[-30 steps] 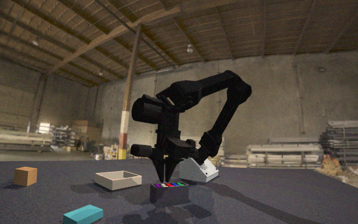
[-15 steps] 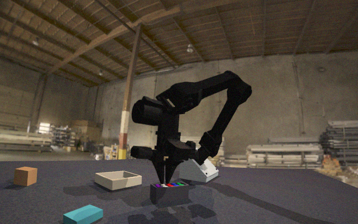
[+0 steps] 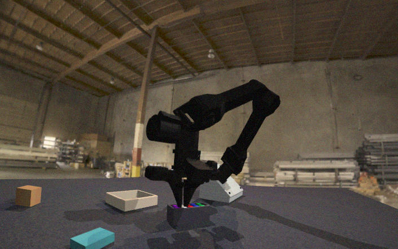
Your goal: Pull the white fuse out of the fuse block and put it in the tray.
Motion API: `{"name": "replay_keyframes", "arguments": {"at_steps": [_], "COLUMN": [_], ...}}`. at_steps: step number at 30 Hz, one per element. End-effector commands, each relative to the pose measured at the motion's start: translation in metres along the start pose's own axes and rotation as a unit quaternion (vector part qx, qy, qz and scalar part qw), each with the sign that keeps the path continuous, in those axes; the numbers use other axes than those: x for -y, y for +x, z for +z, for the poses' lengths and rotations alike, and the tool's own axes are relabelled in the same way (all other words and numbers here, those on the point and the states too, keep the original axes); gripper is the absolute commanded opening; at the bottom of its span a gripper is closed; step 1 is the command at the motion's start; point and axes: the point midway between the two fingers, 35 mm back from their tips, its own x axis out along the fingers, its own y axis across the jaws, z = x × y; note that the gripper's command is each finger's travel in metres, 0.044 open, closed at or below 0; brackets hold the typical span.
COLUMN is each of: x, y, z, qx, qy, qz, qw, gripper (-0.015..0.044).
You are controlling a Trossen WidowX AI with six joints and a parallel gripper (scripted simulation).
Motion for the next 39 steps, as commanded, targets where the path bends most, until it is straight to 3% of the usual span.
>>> {"name": "replay_keyframes", "arguments": {"at_steps": [1,10,39], "x": [0.000,0.000,0.001], "y": [0.001,0.000,-0.011], "z": [0.001,0.000,0.000], "qx": [0.003,0.000,0.000], "qy": [0.003,0.000,0.001], "qz": [0.001,0.000,0.000], "qw": [1.000,1.000,1.000], "gripper": [0.0061,0.0001,0.0000]}}
